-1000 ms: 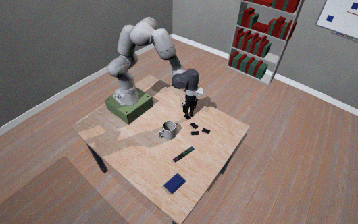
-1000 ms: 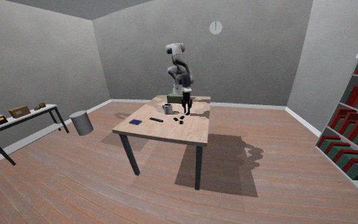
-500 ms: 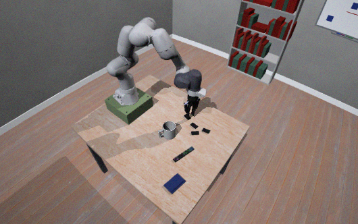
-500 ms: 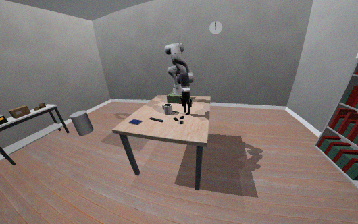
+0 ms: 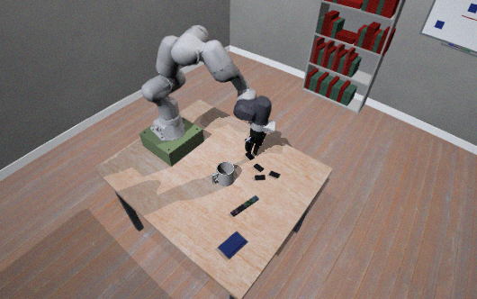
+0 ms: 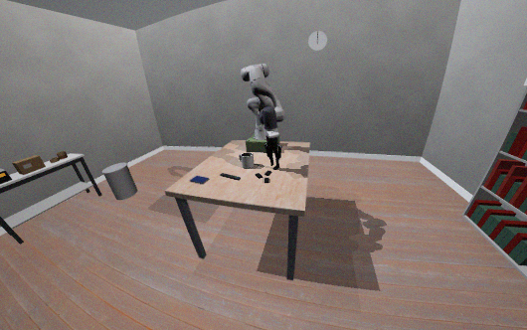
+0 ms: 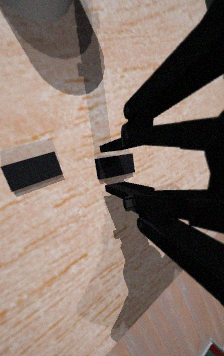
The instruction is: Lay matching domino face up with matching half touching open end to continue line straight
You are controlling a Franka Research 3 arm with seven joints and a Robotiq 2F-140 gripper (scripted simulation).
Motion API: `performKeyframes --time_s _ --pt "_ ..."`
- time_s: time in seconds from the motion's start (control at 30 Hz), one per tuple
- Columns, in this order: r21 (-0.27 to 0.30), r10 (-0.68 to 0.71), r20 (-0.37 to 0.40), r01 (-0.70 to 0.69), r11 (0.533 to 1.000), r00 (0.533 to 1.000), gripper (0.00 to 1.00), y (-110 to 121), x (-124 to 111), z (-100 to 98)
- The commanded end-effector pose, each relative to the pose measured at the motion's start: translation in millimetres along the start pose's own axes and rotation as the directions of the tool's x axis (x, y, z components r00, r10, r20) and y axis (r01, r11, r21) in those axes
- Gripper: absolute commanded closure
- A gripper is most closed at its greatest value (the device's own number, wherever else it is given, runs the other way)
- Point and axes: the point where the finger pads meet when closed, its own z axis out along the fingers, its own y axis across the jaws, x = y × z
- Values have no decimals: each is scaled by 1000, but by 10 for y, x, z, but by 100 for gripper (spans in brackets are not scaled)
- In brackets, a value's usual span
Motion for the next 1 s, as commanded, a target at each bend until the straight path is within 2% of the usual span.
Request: performKeyframes --time_s 0.0,0.47,0.97 --pt "-4 -23 5 23 1000 1000 66 8 -1 56" --pt "-4 -23 5 23 1000 1000 66 5 22 231" --pt "-4 -23 5 23 1000 1000 66 5 24 242"
